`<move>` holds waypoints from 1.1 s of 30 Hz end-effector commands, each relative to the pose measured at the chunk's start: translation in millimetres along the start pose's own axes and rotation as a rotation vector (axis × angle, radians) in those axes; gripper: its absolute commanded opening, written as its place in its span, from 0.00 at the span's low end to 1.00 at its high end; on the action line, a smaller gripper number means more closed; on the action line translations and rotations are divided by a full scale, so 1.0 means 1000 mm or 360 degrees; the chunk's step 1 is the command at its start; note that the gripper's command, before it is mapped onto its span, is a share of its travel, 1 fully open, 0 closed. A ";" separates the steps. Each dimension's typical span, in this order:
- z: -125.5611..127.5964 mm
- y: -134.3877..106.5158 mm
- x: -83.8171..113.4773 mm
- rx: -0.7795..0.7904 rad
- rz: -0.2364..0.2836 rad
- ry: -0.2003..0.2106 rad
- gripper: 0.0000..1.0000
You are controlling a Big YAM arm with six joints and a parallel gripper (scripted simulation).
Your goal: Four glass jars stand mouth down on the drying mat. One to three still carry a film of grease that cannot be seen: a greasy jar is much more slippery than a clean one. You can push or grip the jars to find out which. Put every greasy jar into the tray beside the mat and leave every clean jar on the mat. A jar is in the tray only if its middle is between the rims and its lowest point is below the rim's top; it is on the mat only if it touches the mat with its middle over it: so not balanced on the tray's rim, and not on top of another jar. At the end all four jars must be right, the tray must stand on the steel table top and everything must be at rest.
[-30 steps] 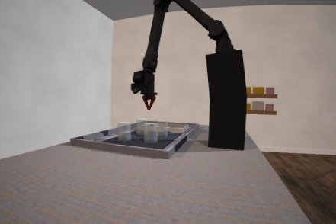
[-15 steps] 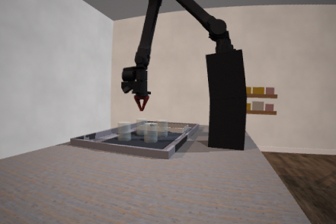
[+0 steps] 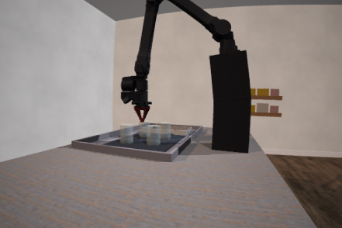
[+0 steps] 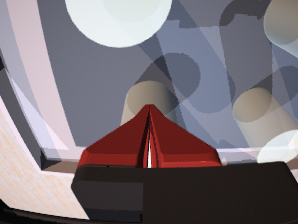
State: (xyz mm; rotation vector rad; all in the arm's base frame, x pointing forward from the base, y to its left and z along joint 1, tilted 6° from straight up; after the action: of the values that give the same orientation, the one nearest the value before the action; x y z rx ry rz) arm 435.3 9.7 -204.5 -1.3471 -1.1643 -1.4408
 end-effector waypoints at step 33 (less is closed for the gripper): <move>0.000 0.008 -0.030 -0.0032 -0.0035 0.0001 0.00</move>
State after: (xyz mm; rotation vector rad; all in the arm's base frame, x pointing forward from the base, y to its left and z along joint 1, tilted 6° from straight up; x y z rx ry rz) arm 439.0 9.8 -237.5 -1.3482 -1.1633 -1.4412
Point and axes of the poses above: the point where the finger pads meet when closed, its own x axis back along the fingers, its own z axis across the jaws, y = z × x, the point moved 6 cm from there along x, back along the fingers, and after that the axes turned 6 degrees about -x, right-handed, at the moved point
